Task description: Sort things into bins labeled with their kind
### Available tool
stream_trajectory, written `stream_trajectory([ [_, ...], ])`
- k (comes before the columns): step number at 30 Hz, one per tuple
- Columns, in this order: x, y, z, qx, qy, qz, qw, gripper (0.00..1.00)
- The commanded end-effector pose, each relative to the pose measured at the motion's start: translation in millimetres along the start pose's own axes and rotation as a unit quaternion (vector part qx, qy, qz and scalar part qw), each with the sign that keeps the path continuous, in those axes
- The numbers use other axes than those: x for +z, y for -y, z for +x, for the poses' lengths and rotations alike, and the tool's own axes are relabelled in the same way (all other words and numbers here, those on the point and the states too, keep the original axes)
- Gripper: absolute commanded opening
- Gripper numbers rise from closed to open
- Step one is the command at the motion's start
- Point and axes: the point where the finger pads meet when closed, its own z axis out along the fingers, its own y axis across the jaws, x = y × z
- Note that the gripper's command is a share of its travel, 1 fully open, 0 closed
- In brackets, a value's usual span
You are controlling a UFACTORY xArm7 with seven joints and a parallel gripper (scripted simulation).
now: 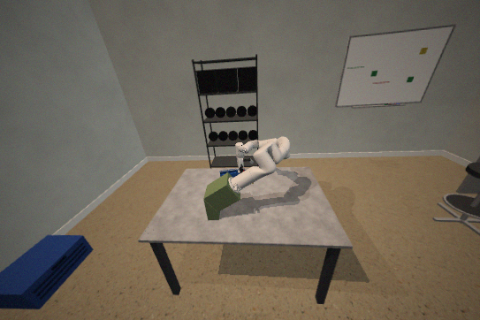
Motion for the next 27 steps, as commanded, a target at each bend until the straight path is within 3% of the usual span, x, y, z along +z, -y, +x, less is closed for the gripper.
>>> stream_trajectory([
  [1, -3, 2, -1, 0.0, 0.001, 0.002, 1.0, 0.29],
  [15, -3, 2, -1, 0.0, 0.001, 0.002, 1.0, 0.29],
  [27, -16, 2, -1, 0.0, 0.001, 0.002, 1.0, 0.29],
])
